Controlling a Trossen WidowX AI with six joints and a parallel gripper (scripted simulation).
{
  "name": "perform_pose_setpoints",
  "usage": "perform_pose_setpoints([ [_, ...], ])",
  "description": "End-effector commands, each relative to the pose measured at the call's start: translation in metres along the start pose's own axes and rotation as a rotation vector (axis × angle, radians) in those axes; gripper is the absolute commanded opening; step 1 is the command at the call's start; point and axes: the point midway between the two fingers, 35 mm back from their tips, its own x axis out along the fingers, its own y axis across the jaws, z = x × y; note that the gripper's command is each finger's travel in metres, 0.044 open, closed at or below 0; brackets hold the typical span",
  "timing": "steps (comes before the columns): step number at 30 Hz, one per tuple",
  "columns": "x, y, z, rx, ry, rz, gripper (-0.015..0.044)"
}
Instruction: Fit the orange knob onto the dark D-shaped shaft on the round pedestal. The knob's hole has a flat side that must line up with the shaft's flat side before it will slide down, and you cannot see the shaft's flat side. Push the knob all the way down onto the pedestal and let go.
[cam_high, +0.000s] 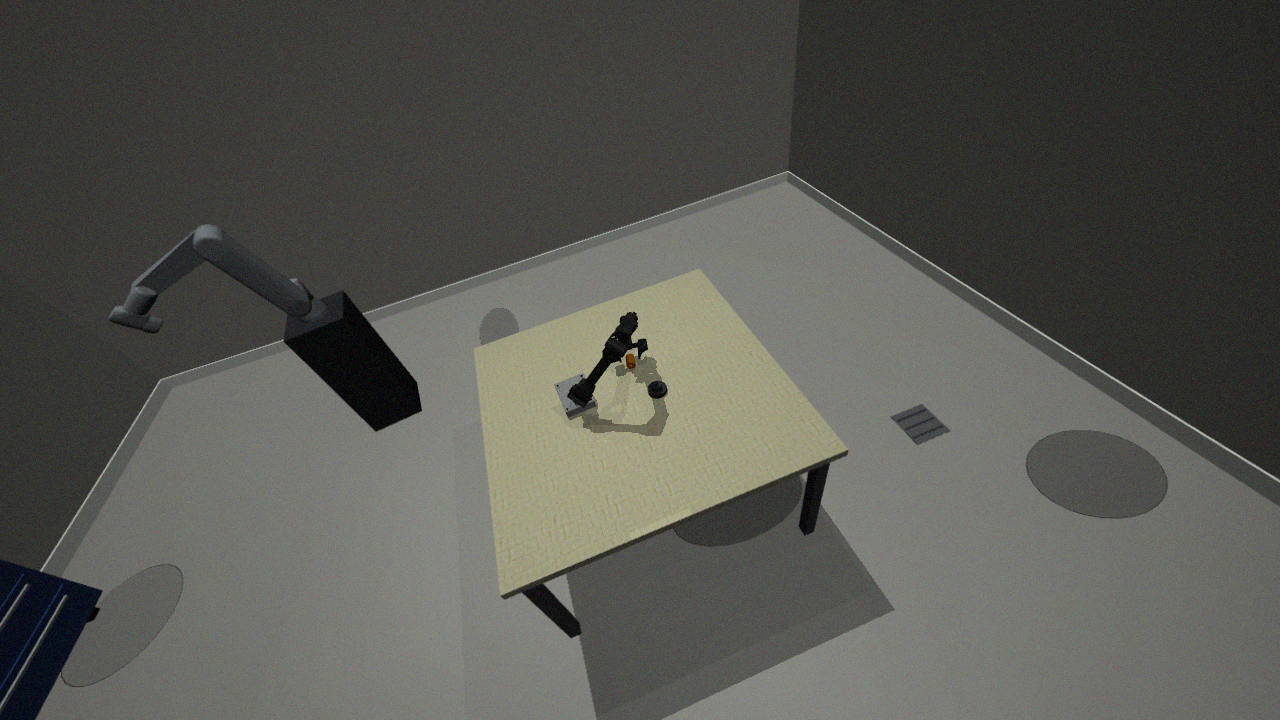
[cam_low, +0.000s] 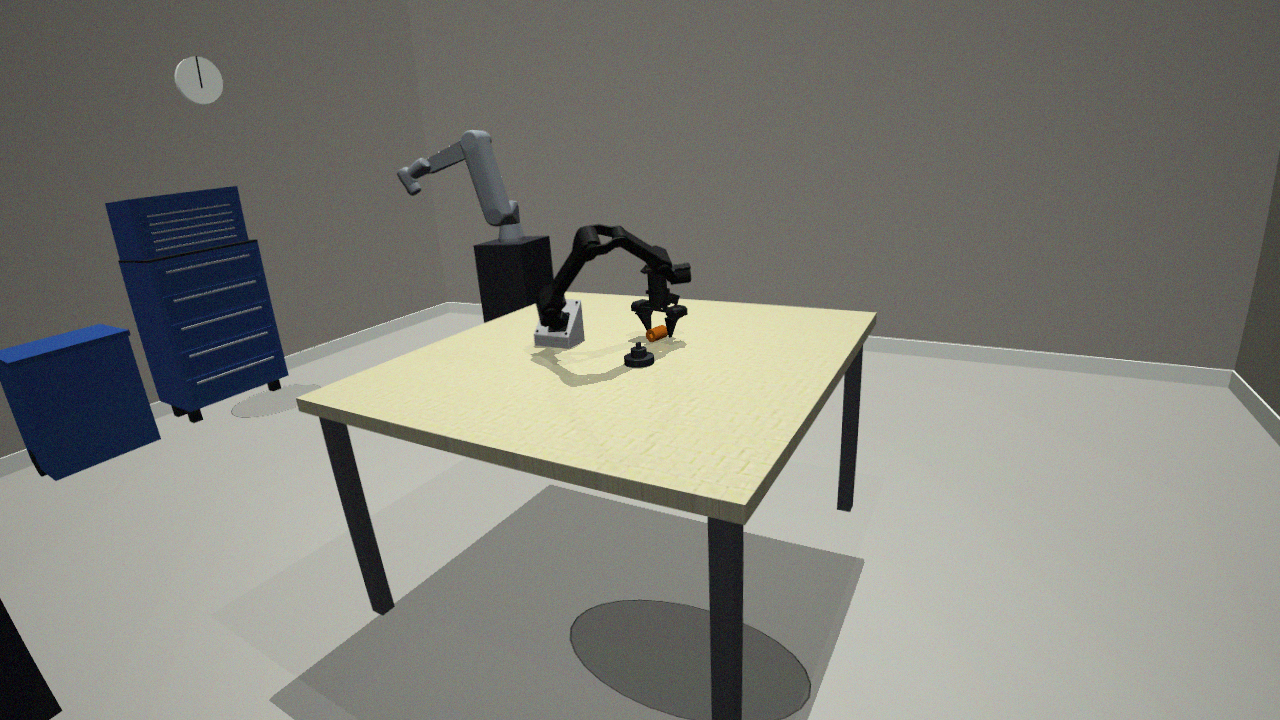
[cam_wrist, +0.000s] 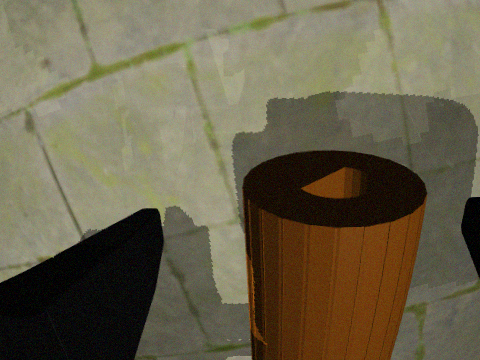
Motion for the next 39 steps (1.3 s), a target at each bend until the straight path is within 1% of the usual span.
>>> perform_pose_setpoints([
  [1,0.001,-0.001,0.0,-0.003,0.001,-0.007,0.0335],
  [4,0.001,-0.001,0.0,-0.003,0.001,-0.007,0.0256],
  [5,0.001,-0.001,0.0,-0.003,0.001,-0.007,0.024],
  [12,0.001,-0.001,0.0,-0.003,0.001,-0.007,0.024],
  [21,0.001,-0.001,0.0,-0.003,0.001,-0.007,0.018],
  [25,0.0,-0.001,0.0,-0.002,-0.009,-0.006,0.0179],
  [39,-0.008,0.0,-0.012,-0.002,-0.243,-0.002,0.0179],
])
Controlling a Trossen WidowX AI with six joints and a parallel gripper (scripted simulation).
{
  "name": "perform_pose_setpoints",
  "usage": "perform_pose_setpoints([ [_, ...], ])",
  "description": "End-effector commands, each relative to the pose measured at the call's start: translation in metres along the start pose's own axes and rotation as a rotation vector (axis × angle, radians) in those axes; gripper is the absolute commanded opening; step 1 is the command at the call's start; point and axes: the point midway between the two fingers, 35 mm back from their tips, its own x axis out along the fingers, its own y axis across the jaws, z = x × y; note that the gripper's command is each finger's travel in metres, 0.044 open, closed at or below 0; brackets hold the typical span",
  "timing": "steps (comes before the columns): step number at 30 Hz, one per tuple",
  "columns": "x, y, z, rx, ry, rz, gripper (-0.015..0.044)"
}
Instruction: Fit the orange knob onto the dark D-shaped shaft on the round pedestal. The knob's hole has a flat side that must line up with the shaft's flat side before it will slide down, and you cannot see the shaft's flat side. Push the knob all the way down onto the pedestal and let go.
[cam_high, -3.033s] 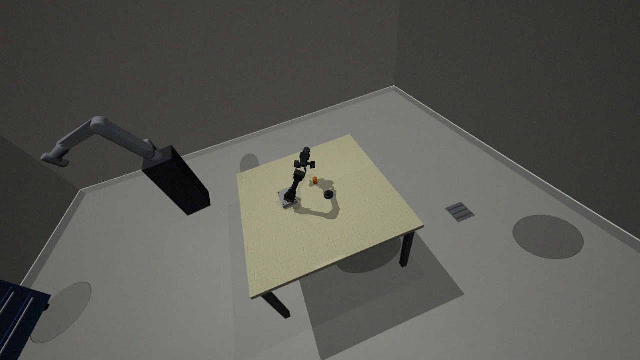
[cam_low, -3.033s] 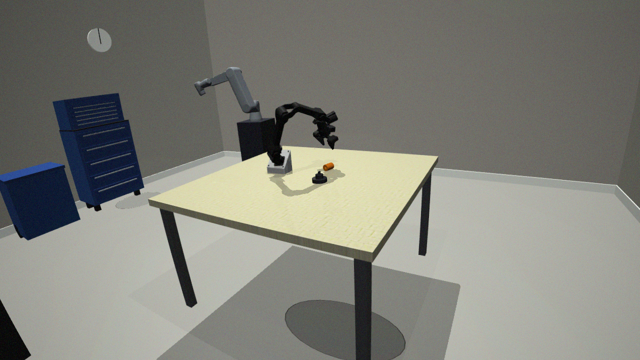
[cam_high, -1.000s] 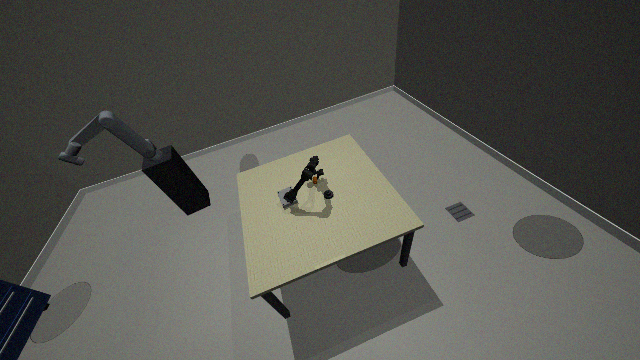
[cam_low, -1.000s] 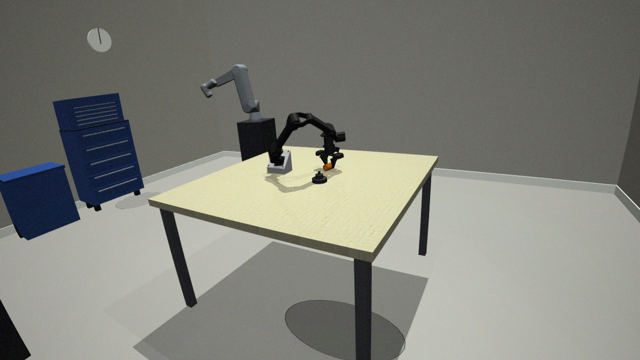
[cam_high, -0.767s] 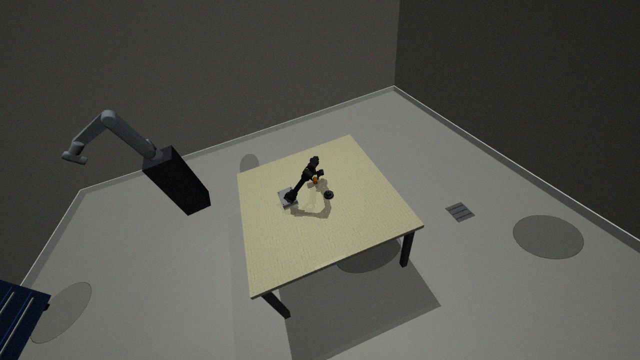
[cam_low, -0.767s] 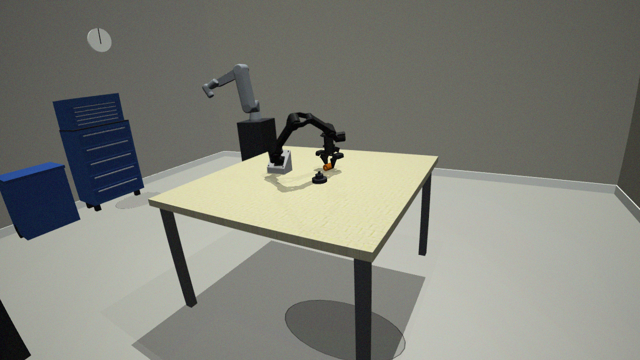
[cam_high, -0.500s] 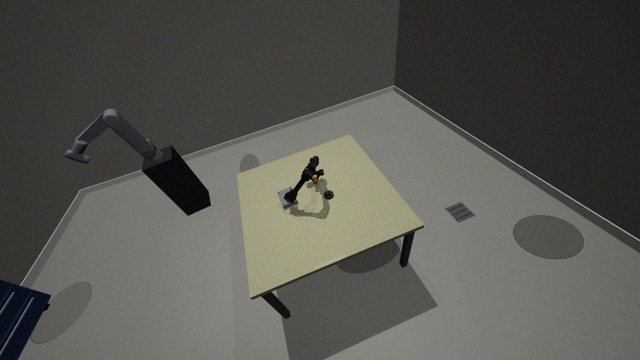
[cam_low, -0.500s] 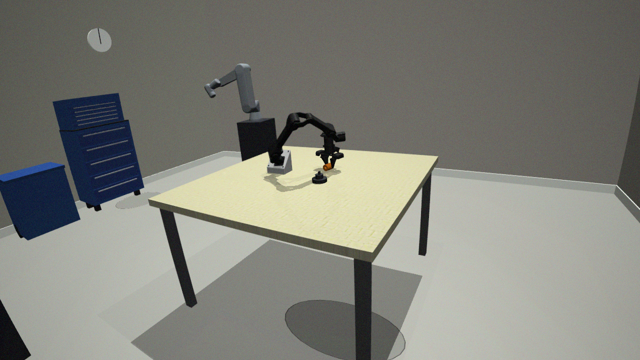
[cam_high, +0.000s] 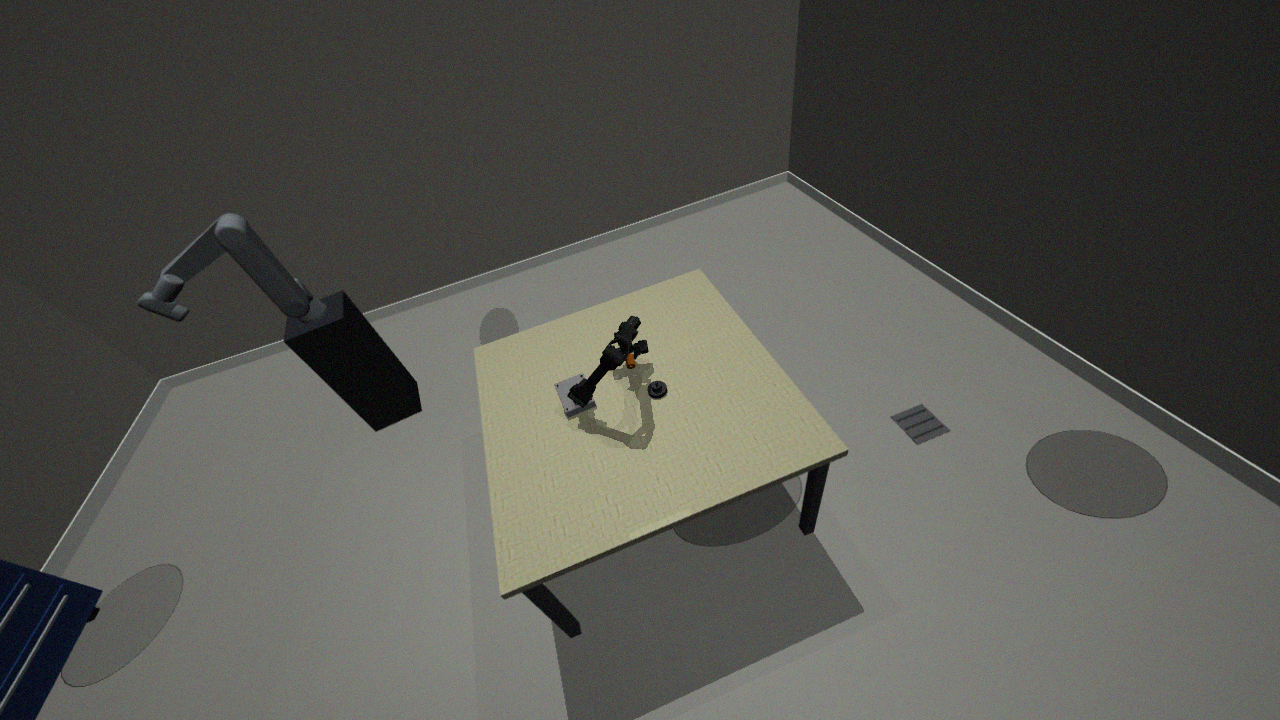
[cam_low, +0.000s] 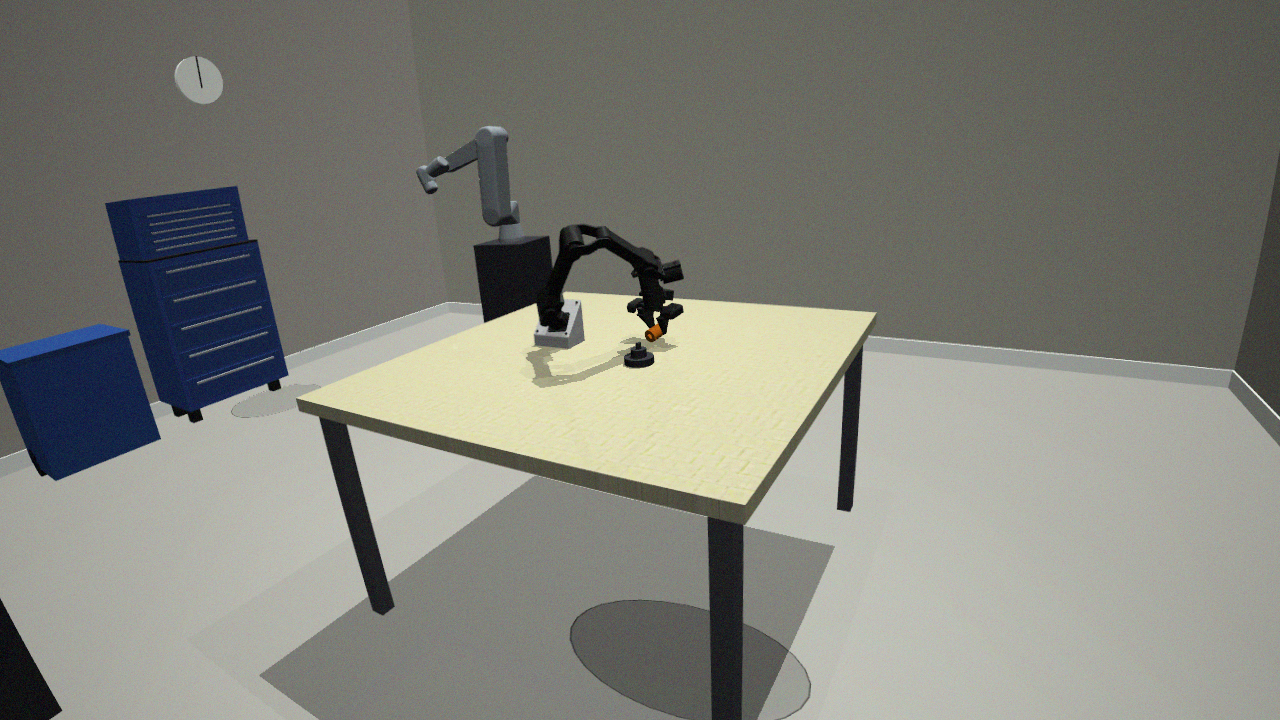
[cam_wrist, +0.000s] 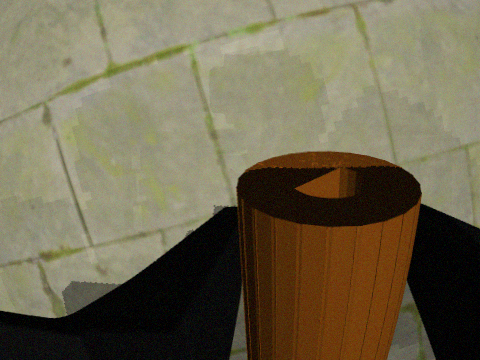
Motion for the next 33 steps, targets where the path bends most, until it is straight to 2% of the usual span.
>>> perform_pose_setpoints([
  [1,-0.003,0.001,-0.003,-0.004,-0.064,0.003,0.0179],
  [33,-0.016,0.001,-0.035,-0.007,-0.616,0.007,0.0179],
])
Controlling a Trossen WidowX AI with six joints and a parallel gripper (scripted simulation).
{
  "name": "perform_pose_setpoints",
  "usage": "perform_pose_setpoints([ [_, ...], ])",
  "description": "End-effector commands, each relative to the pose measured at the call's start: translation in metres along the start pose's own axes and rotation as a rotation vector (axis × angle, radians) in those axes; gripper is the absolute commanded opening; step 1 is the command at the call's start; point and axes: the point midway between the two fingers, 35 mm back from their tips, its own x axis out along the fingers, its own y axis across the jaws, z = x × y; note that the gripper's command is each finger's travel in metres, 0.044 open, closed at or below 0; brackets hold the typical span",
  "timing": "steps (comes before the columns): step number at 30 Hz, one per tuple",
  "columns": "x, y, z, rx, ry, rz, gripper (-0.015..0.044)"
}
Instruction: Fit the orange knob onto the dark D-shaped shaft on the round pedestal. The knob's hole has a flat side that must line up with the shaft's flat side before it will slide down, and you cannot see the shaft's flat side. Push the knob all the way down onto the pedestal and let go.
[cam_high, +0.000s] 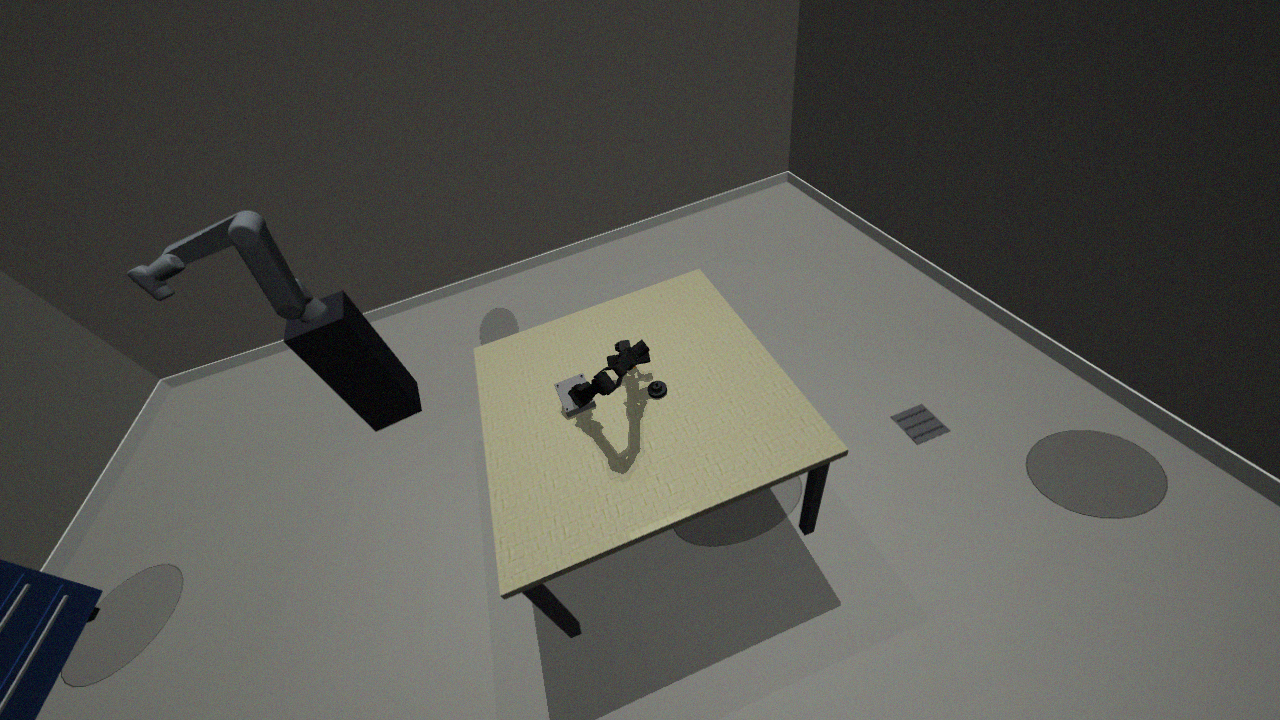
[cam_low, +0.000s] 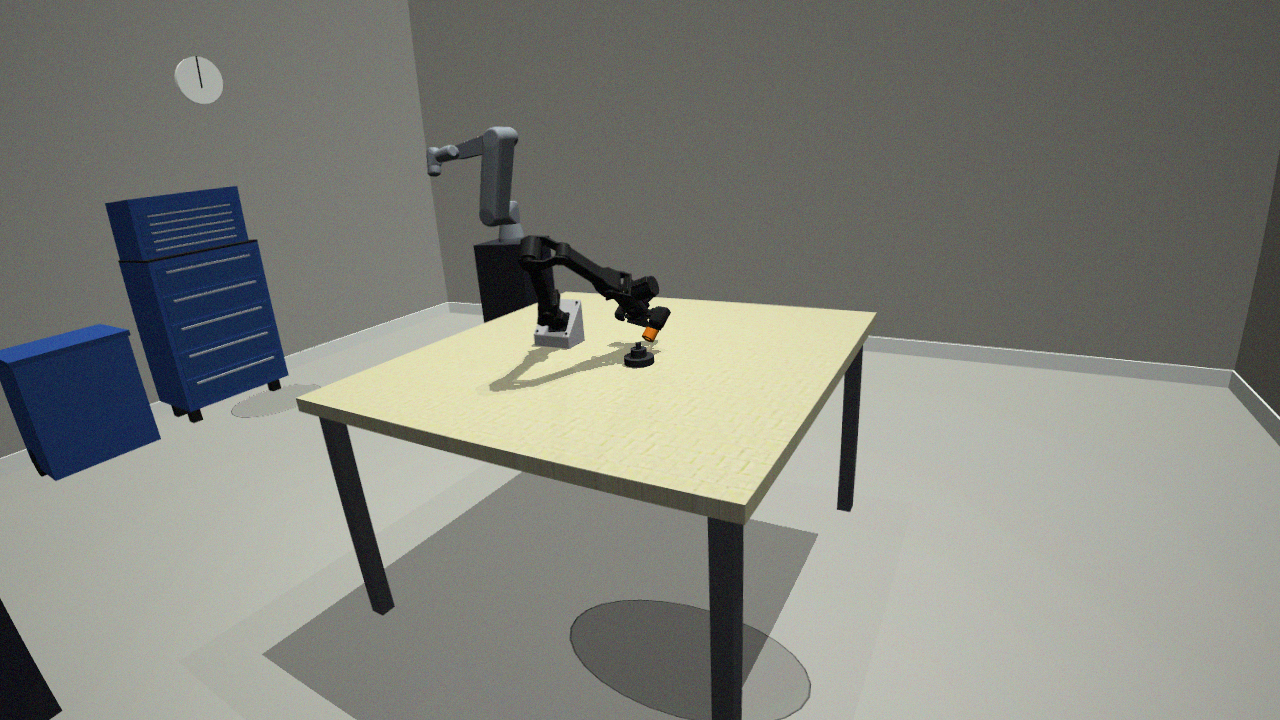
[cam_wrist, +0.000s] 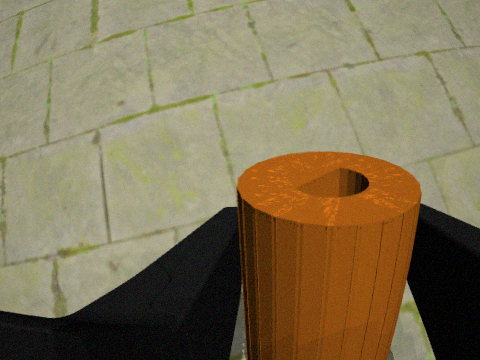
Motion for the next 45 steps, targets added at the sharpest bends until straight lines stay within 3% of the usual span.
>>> perform_pose_setpoints([
  [1,-0.003,0.001,-0.003,-0.005,-0.064,0.001,0.0179],
  [23,-0.014,0.002,-0.025,-0.007,-0.442,0.005,0.0179],
  [28,-0.016,0.001,-0.024,-0.007,-0.399,0.003,0.0179],
  [31,-0.015,0.001,-0.023,-0.007,-0.411,0.003,0.0258],
  [45,-0.015,0.001,-0.023,-0.007,-0.411,0.003,0.026],
])
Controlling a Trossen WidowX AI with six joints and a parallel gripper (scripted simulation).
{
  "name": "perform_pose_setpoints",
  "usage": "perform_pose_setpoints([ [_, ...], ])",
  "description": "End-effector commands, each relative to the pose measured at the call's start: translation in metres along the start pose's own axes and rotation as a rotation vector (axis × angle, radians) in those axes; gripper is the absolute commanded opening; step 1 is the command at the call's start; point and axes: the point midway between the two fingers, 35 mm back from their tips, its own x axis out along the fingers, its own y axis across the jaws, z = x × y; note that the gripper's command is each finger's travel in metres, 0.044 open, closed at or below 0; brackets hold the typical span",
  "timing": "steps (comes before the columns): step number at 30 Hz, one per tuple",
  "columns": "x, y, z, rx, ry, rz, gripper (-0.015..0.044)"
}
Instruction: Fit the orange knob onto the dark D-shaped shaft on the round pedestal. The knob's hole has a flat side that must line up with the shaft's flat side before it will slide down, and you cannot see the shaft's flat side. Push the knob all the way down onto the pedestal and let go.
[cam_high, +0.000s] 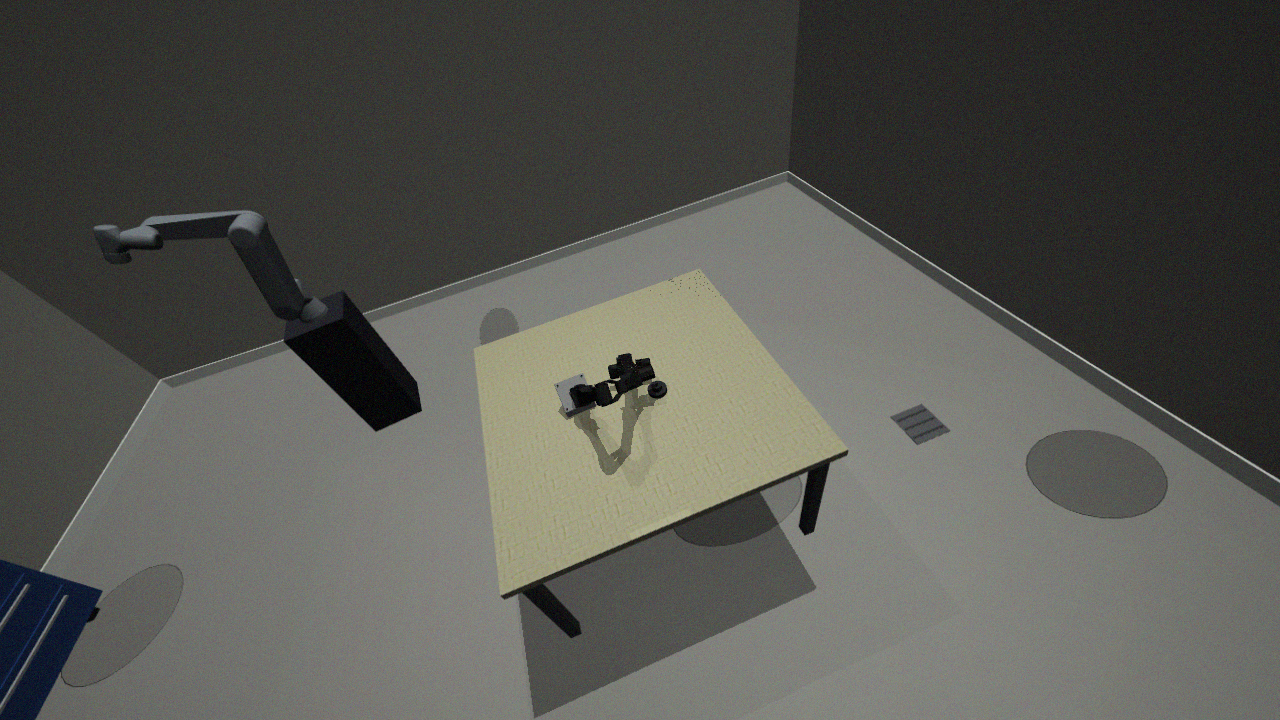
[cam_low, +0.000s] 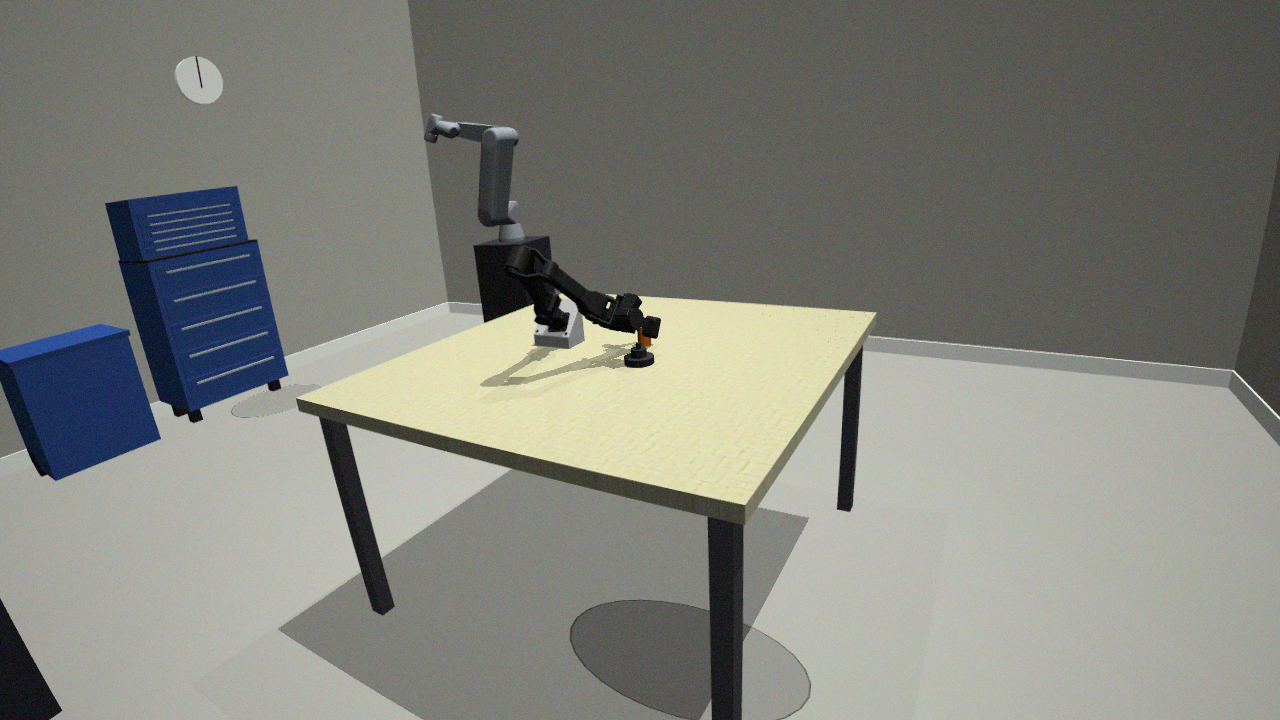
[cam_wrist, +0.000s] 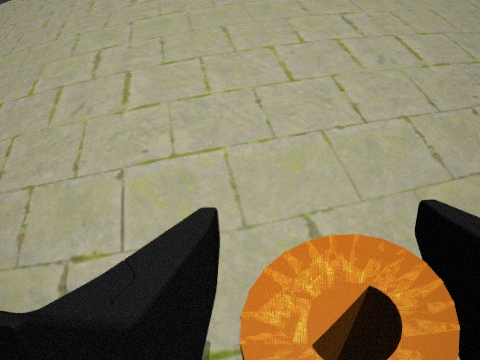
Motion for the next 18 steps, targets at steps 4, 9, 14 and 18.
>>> perform_pose_setpoints([
  [4,0.0,-0.0003,0.0005,-0.001,-0.003,-0.001,0.026],
  [9,0.0,-0.0003,0.0005,-0.001,-0.003,-0.001,0.026],
  [14,0.0,-0.0003,0.0005,-0.001,-0.003,-0.001,0.0365],
  [18,0.0,-0.0003,0.0005,-0.001,-0.003,-0.001,0.044],
])
